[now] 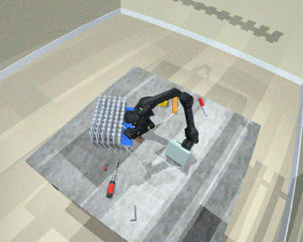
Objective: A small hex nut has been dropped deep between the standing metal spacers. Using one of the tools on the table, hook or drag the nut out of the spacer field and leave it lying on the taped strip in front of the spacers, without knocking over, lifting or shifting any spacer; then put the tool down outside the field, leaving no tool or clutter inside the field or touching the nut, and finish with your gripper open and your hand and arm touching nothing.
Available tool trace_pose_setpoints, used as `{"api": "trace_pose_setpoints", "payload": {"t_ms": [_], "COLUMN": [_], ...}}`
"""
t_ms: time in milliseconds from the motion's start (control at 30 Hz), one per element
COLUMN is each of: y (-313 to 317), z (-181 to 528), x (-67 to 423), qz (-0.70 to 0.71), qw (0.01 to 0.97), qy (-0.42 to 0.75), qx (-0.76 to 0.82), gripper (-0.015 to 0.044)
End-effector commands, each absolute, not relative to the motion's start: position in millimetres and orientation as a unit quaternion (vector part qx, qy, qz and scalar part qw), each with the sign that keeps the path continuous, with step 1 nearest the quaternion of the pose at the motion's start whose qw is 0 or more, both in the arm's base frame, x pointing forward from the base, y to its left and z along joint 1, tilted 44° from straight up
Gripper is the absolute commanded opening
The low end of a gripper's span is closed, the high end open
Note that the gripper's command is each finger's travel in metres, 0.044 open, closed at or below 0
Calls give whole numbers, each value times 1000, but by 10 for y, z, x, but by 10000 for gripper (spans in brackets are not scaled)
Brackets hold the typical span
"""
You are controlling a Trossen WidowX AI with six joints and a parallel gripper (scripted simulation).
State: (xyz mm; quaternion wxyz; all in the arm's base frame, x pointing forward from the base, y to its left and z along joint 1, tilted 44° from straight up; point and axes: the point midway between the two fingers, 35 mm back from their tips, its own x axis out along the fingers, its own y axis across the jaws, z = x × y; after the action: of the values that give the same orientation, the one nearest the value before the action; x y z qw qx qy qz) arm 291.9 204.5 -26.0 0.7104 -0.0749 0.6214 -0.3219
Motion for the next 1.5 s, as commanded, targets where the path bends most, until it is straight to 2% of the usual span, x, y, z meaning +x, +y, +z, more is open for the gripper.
{"api": "trace_pose_setpoints", "payload": {"t_ms": [0,1033,1467], "y": [2208,2932,2920], "z": [-375,-1362,-1416], "x": [2810,1614,1584], "qz": [-352,-507,-508], "qw": [719,780,781], "qy": [596,352,346], "qx": [-58,105,110], "gripper": [0,0,0]}}
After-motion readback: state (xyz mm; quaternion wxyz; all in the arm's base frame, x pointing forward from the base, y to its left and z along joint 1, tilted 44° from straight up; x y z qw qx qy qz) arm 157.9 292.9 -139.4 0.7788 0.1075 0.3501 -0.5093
